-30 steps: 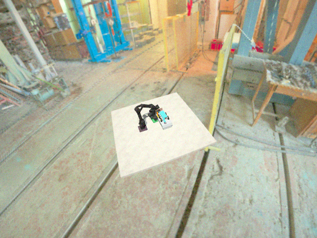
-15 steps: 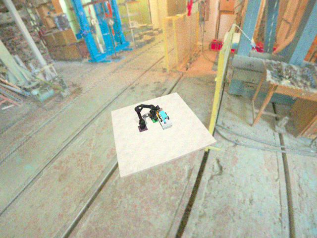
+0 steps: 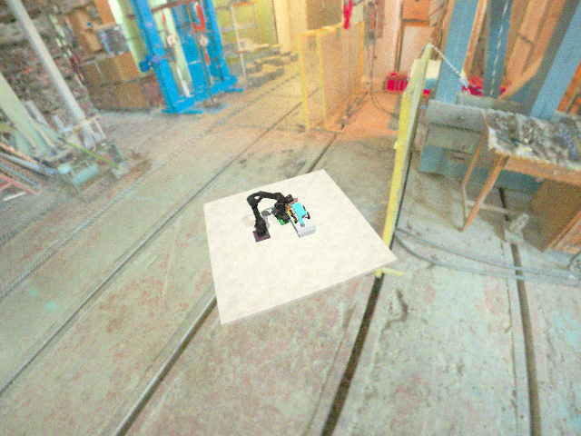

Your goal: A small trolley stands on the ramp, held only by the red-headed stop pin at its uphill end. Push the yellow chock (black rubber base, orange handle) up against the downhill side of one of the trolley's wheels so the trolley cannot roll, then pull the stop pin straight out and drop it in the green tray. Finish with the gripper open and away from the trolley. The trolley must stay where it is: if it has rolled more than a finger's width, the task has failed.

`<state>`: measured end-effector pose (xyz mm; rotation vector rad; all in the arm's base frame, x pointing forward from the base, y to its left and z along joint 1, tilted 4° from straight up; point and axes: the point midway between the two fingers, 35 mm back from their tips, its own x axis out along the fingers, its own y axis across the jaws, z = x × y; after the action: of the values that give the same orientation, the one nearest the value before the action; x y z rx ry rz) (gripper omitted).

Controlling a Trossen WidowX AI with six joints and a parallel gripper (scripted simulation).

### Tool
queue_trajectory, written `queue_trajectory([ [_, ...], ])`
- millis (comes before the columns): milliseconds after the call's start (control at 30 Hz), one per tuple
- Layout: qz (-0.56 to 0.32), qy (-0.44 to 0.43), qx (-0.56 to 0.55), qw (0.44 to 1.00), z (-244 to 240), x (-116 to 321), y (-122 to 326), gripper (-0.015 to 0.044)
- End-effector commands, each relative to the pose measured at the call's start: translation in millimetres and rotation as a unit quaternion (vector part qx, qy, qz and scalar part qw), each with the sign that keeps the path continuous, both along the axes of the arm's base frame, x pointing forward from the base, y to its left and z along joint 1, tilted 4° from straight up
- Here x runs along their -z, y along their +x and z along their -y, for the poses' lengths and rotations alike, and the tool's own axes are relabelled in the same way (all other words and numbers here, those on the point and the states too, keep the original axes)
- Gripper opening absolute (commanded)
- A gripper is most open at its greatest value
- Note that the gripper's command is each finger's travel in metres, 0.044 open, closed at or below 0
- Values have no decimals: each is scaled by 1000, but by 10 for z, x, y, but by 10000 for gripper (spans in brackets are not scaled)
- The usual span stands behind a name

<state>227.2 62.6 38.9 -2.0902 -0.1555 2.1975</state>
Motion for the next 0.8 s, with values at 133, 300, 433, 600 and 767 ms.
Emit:
queue_trajectory([
  [133, 0, -1, -2, 1000, 38, 37, 0, 190],
  [300, 0, -1, -2, 1000, 57, 55, 1, 190],
  [433, 0, -1, 0, 1000, 53, 49, -2, 216],
  [600, 0, -1, 0, 1000, 53, 49, -2, 340],
  [767, 0, -1, 0, 1000, 53, 41, -1, 340],
])
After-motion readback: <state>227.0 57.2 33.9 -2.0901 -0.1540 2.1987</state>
